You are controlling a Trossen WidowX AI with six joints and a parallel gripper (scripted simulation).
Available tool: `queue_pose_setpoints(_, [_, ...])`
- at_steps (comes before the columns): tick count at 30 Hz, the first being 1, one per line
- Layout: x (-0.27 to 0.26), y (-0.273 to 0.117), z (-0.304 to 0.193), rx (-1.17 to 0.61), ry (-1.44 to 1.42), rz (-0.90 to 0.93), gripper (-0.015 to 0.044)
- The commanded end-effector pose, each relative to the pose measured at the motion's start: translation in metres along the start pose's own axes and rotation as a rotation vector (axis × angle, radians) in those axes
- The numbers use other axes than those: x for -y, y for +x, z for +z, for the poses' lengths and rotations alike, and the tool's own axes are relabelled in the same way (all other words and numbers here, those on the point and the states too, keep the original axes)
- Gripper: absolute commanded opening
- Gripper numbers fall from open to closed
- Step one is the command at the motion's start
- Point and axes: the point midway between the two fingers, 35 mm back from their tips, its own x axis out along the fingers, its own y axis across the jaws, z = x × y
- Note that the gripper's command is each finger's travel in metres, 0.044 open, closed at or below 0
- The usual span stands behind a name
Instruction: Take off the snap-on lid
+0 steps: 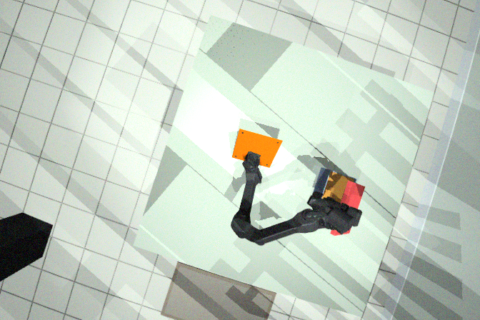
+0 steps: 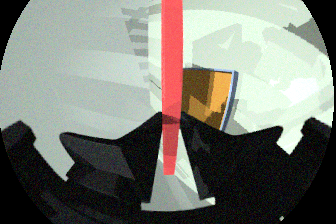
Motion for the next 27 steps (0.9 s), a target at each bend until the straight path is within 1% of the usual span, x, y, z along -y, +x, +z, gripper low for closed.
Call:
queue_pose_setpoints(1, [0.0,-0.002,0.007,-0.005,-0.002,0.005,0.0])
queue_pose_setpoints(27, [0.004,-0.007,0.058,-0.004,-0.003,0.004,0.0])
